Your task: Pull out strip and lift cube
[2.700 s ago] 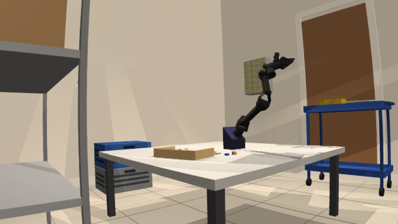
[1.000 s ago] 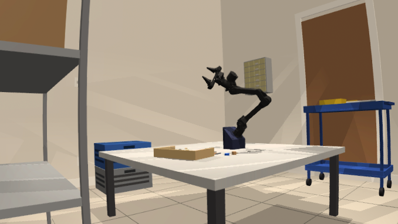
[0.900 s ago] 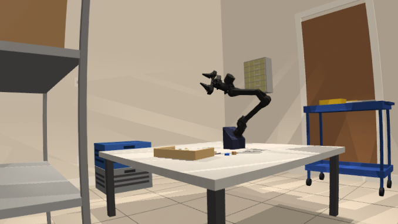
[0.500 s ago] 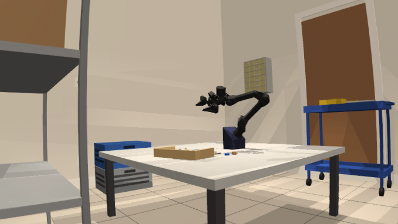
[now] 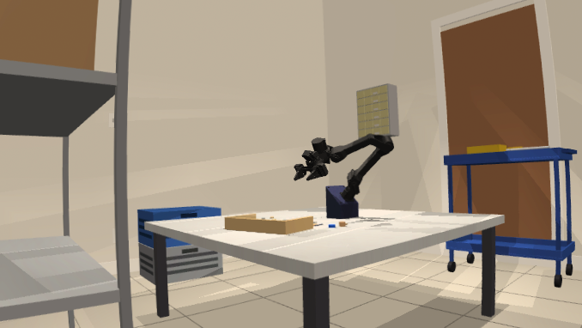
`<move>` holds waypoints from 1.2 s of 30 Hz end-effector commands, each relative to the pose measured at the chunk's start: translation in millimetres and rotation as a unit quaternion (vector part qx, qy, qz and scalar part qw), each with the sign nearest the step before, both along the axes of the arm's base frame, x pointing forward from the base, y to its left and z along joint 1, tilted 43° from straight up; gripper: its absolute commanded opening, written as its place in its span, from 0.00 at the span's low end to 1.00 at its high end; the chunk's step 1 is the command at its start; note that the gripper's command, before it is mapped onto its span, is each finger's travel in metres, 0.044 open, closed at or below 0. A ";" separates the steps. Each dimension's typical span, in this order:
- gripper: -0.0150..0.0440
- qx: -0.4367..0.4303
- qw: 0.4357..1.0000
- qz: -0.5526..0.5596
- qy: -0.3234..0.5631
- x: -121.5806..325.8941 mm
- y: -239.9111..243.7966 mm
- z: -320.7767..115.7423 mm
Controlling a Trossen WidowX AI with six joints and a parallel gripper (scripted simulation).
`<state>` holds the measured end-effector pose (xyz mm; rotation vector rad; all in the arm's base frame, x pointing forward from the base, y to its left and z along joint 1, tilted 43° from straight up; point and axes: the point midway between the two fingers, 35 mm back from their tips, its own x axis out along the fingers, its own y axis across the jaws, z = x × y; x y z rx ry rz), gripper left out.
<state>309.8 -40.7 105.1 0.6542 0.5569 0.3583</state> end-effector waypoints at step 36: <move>0.25 -0.105 0.882 0.377 0.261 44.0 140.2 -24.6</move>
